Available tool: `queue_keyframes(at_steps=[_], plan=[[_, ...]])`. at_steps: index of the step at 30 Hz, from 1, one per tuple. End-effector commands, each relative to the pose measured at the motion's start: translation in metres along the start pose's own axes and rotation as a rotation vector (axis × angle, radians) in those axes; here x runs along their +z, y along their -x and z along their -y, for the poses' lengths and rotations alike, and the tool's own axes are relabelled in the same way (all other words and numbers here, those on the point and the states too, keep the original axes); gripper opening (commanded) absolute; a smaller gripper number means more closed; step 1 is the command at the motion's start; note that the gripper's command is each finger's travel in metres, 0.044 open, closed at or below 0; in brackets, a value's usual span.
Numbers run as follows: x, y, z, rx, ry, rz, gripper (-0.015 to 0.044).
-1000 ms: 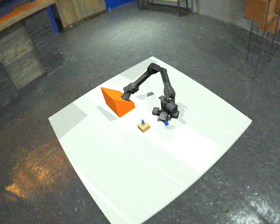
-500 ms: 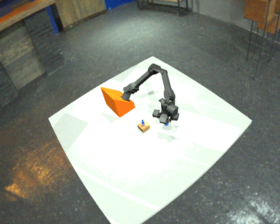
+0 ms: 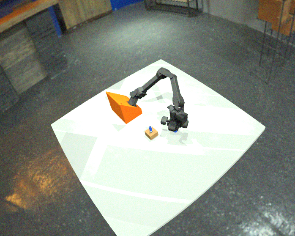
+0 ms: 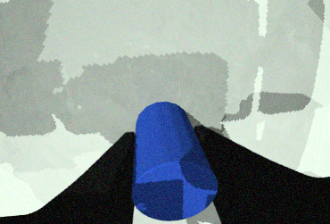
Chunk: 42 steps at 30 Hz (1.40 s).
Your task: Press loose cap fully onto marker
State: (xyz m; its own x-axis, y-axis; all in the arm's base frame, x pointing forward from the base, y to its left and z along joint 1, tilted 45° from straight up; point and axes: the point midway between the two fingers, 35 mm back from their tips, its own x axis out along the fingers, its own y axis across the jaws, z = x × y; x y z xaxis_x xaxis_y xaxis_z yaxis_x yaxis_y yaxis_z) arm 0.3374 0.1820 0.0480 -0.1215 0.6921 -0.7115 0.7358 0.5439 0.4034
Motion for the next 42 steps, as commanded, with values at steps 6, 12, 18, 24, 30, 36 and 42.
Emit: queue_keyframes(at_steps=[6, 12, 18, 24, 30, 36, 42], plan=[[0.0, 0.002, 0.0, 0.002, -0.005, -0.003, 0.0029], [0.001, 0.02, -0.001, 0.001, -0.005, -0.001, 0.0], [0.002, 0.039, -0.001, 0.0, -0.006, 0.0, 0.0], [0.001, 0.058, 0.0, 0.001, -0.006, -0.001, 0.0], [0.008, 0.064, 0.008, -0.001, -0.007, 0.005, 0.0], [0.024, 0.073, 0.029, -0.006, -0.009, 0.017, 0.0], [0.038, 0.082, 0.05, -0.011, -0.011, 0.024, 0.0]])
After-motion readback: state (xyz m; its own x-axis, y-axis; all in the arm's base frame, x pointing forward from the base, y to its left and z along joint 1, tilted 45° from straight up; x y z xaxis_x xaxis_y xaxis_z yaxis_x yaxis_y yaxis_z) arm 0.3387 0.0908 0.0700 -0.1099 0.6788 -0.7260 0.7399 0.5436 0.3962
